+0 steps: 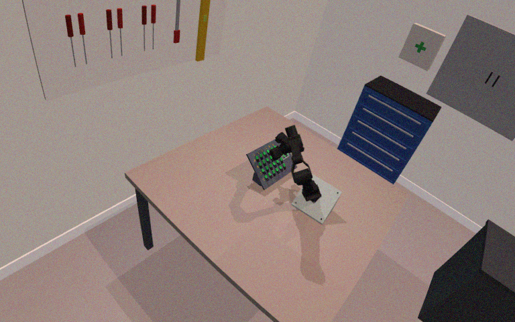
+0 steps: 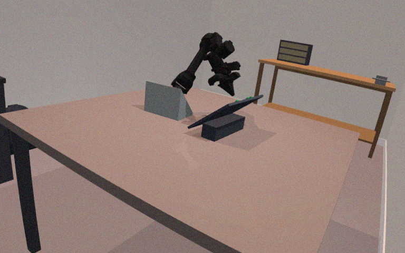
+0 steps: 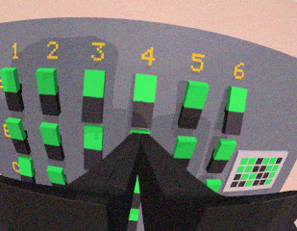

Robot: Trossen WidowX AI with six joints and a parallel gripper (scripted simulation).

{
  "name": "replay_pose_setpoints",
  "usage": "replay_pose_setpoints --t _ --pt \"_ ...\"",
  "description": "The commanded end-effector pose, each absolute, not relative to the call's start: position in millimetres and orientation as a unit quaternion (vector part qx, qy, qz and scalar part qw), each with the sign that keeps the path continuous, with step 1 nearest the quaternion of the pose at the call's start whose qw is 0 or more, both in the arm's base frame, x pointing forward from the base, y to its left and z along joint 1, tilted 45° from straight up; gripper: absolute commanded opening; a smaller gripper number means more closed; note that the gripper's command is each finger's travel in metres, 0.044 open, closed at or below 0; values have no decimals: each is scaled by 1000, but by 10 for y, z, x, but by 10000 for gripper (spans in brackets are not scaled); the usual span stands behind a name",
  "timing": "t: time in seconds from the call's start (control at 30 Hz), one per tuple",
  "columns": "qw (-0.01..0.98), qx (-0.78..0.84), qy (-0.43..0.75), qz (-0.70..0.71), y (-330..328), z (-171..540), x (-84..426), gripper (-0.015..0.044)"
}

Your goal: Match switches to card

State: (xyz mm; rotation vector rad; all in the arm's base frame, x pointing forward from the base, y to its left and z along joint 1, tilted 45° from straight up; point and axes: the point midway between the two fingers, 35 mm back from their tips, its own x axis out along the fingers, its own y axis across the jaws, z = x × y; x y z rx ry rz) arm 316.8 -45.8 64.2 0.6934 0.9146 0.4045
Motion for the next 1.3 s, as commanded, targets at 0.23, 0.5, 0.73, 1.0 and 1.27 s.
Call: replay_pose_setpoints --t 0.23,0.5,0.73,1.0,1.27 --pt "822 328 427 186 -381 548 3246 0" --pt "822 328 427 186 -317 484 3306 0" --pt "822 328 427 186 -302 469 3320 0" --pt "822 328 427 186 -302 469 3320 0" --pt "822 328 427 186 -302 469 3320 0"
